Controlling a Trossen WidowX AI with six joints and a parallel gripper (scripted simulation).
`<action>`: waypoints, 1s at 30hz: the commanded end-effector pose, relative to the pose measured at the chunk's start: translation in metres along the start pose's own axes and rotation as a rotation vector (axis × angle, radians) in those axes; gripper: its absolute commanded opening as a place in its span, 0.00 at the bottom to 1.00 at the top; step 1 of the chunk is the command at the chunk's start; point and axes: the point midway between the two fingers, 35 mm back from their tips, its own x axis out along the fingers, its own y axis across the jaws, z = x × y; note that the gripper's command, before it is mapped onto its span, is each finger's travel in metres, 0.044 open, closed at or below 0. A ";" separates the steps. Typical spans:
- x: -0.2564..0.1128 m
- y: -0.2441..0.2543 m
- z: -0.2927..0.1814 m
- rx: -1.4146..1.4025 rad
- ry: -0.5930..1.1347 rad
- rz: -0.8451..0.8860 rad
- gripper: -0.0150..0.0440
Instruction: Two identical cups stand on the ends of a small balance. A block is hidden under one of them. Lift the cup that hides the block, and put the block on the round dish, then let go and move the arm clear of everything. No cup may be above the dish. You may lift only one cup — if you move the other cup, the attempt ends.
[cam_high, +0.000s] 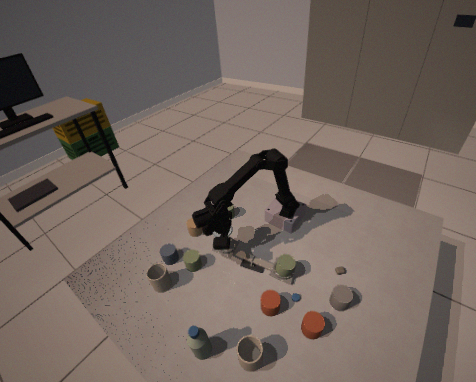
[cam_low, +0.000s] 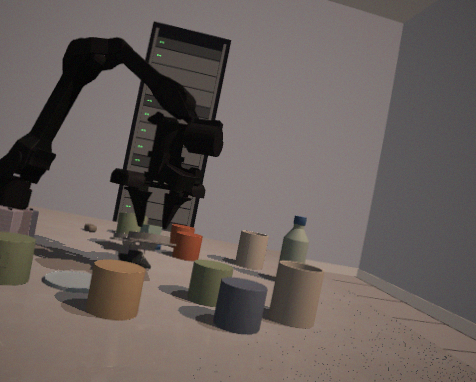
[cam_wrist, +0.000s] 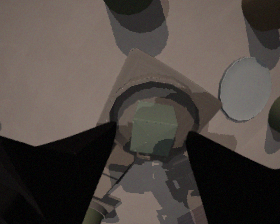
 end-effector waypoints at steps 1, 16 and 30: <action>0.009 -0.001 -0.001 0.005 0.005 -0.005 0.69; 0.018 -0.001 -0.001 0.005 0.005 -0.005 0.47; -0.024 0.001 0.002 0.005 0.004 -0.005 0.25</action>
